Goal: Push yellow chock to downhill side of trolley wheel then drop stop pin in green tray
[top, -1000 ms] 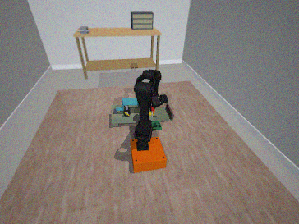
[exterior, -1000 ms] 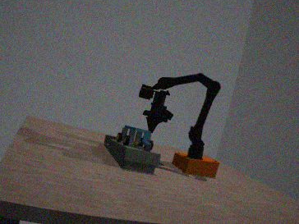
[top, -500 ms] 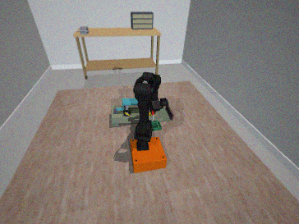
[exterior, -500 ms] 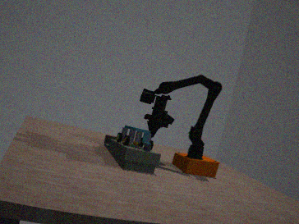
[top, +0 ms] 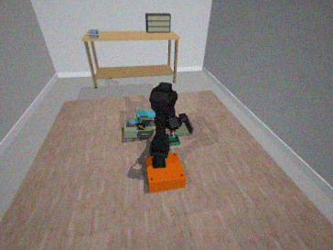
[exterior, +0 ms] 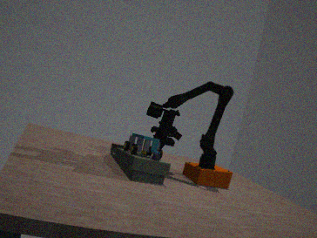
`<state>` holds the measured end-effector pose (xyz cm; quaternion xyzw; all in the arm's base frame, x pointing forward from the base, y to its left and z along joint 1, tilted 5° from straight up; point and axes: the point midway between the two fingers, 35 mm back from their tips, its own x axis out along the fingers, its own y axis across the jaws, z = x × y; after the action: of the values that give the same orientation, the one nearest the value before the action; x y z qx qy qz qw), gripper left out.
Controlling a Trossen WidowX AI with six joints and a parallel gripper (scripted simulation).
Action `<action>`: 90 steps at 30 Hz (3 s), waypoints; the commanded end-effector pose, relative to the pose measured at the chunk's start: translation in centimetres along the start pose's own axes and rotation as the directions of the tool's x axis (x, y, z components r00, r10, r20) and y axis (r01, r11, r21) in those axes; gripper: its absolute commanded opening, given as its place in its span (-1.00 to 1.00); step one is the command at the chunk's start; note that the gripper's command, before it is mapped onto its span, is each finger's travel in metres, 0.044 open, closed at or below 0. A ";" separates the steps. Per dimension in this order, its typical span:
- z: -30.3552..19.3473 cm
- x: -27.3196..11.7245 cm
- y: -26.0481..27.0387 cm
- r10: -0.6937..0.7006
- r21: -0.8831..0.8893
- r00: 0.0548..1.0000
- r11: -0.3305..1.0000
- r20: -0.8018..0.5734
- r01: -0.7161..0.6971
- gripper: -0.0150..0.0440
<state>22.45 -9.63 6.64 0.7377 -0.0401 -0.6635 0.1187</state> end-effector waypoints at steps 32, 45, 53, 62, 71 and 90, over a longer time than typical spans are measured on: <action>0.2 2.7 -0.3 0.010 -0.002 1.000 1.000 0.004 -0.010 0.15; 0.2 2.8 -1.1 0.009 -0.002 1.000 1.000 0.004 -0.009 0.15; 0.2 3.0 -1.5 0.009 -0.002 1.000 1.000 0.004 -0.009 0.15; 0.1 3.1 -1.9 0.008 -0.002 1.000 1.000 0.004 -0.008 0.15; 0.1 3.3 -2.4 0.008 -0.002 1.000 1.000 0.004 -0.008 0.15; 0.1 3.8 -3.3 0.007 -0.002 1.000 1.000 0.004 -0.007 0.15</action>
<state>22.53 -7.45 2.42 0.7366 -0.0402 -0.6642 0.1212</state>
